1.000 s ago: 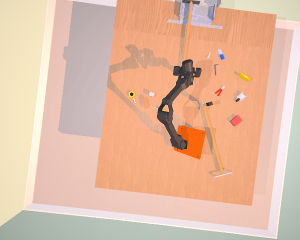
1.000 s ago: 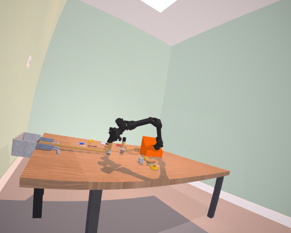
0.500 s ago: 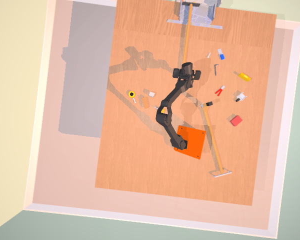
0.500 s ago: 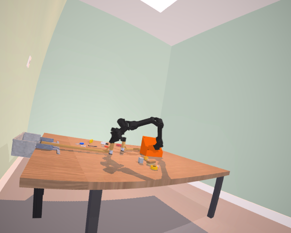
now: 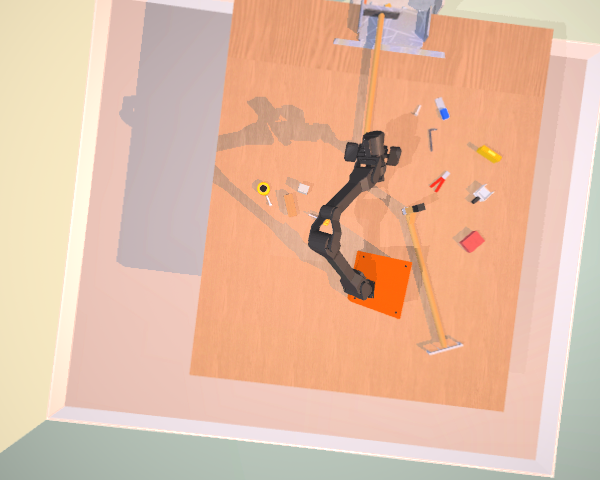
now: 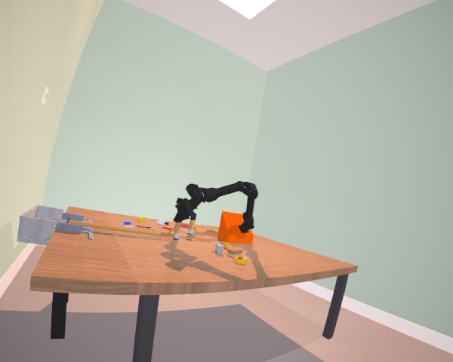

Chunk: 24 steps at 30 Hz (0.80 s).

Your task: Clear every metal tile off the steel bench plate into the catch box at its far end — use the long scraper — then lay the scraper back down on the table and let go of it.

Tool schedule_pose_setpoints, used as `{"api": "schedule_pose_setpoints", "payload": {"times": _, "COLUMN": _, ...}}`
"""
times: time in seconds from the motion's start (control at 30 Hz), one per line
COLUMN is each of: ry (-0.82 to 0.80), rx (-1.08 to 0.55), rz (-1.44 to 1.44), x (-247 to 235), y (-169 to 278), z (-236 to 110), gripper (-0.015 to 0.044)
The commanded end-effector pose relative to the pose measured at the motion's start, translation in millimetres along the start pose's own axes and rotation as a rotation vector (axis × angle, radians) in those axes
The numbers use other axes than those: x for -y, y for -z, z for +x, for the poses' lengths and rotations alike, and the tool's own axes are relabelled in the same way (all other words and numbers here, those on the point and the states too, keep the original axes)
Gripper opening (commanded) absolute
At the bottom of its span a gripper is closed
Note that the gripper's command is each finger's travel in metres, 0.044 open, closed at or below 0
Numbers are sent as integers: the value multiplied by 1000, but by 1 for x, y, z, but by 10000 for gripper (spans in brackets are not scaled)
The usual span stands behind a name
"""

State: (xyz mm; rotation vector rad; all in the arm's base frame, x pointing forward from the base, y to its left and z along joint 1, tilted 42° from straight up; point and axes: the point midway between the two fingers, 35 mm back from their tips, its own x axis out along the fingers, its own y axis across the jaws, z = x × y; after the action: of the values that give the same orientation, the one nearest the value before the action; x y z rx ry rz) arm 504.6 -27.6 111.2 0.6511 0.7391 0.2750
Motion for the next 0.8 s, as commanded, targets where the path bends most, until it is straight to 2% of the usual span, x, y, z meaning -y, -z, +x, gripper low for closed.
{"api": "schedule_pose_setpoints", "payload": {"times": 0.0, "ry": 2, "rx": 15, "rz": -8, "x": 0, "y": 0, "z": -9, "gripper": 0}}
{"api": "schedule_pose_setpoints", "payload": {"times": 0.77, "ry": 4, "rx": 16, "rz": -8, "x": -2, "y": 24, "z": -33, "gripper": 0}}
